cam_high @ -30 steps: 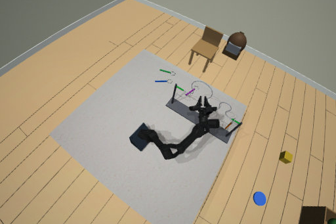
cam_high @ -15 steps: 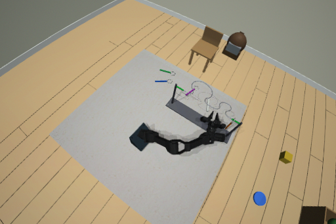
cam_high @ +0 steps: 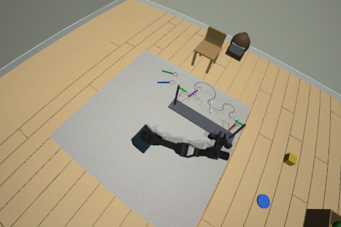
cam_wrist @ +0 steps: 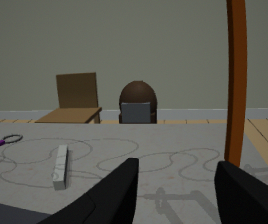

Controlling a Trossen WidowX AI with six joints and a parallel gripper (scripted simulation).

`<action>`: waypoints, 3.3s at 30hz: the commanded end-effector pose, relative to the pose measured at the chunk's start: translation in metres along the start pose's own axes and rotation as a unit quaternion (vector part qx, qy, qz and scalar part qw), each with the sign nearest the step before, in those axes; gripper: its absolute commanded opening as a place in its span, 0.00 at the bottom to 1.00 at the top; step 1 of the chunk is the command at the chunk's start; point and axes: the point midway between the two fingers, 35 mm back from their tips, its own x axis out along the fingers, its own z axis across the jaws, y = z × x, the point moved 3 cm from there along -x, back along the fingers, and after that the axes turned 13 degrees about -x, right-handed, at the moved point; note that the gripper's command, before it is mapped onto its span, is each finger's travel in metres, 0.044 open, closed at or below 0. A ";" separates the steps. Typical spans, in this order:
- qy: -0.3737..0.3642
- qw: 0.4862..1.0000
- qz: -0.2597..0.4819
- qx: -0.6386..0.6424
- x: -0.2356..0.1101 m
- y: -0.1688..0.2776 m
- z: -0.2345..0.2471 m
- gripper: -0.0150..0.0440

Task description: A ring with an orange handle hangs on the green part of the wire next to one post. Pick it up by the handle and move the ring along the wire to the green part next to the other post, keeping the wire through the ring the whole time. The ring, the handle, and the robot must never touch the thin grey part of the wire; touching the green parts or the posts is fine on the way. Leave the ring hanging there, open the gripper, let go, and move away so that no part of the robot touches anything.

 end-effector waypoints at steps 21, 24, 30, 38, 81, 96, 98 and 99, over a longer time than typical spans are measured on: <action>0.035 0.998 0.038 -0.044 0.007 0.007 -0.029 0.53; 0.035 0.998 0.038 -0.044 0.008 0.006 -0.029 0.53; 0.035 0.998 0.038 -0.044 0.011 0.007 -0.030 0.53; 0.035 0.998 0.038 -0.044 0.023 0.008 -0.032 0.53; 0.037 0.998 0.036 -0.043 0.081 0.012 -0.037 0.53; 0.037 0.998 0.036 -0.043 0.081 0.012 -0.037 0.53; 0.037 0.998 0.036 -0.043 0.081 0.012 -0.037 0.53; 0.037 0.998 0.036 -0.043 0.081 0.012 -0.037 0.53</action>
